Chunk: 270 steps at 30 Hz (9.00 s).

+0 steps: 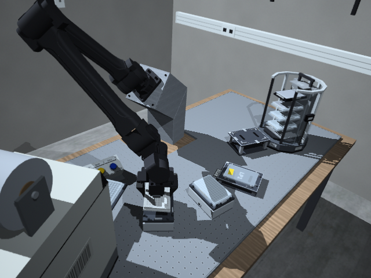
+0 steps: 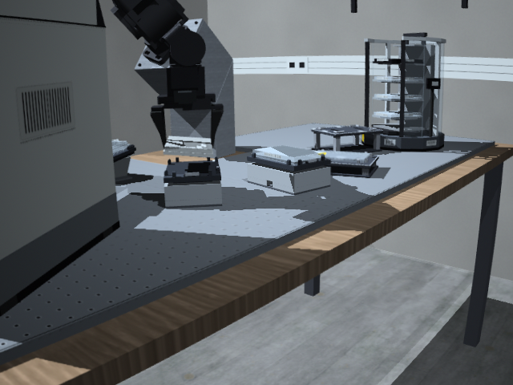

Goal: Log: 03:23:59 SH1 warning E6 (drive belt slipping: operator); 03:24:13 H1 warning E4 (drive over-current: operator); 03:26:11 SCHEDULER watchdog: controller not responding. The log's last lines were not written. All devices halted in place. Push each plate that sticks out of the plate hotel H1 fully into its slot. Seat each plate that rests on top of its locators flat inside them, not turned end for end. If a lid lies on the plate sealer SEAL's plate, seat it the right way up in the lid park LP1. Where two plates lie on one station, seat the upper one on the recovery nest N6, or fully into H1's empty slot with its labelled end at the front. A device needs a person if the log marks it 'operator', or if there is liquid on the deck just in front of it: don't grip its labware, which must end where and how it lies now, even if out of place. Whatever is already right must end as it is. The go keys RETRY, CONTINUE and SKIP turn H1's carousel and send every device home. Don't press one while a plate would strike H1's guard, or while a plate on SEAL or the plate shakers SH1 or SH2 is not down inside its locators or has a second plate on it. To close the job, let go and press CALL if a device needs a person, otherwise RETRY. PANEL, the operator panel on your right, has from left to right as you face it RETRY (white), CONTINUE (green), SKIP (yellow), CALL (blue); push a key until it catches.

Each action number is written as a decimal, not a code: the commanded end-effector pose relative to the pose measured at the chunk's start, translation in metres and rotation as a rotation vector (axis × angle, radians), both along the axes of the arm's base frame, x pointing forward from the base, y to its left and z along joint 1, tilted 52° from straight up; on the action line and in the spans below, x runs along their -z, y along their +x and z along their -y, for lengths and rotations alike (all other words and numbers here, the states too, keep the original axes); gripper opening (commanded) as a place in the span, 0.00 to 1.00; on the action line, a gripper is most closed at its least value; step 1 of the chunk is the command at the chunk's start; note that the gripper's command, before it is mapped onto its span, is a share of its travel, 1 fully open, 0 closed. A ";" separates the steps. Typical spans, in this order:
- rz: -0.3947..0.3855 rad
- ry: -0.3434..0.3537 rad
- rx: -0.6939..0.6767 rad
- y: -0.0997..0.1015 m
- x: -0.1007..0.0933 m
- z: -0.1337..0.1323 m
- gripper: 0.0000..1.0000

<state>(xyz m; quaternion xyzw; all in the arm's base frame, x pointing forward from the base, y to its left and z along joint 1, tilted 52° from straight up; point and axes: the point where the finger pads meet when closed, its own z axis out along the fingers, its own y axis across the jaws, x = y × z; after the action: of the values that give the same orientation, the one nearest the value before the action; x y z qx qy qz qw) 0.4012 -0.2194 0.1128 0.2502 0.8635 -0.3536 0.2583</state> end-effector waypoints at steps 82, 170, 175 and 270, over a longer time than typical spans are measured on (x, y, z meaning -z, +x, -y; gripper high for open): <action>0.061 0.069 -0.083 0.011 -0.005 -0.010 0.84; 0.037 0.069 -0.067 0.011 0.007 0.010 0.84; 0.040 0.068 -0.072 0.014 0.007 0.011 0.84; 0.036 0.070 -0.069 0.013 0.016 0.019 0.84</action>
<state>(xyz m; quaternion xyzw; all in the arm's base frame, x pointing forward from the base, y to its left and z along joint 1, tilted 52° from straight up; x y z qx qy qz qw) 0.4107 -0.2328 0.0976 0.2354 0.8800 -0.3082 0.2742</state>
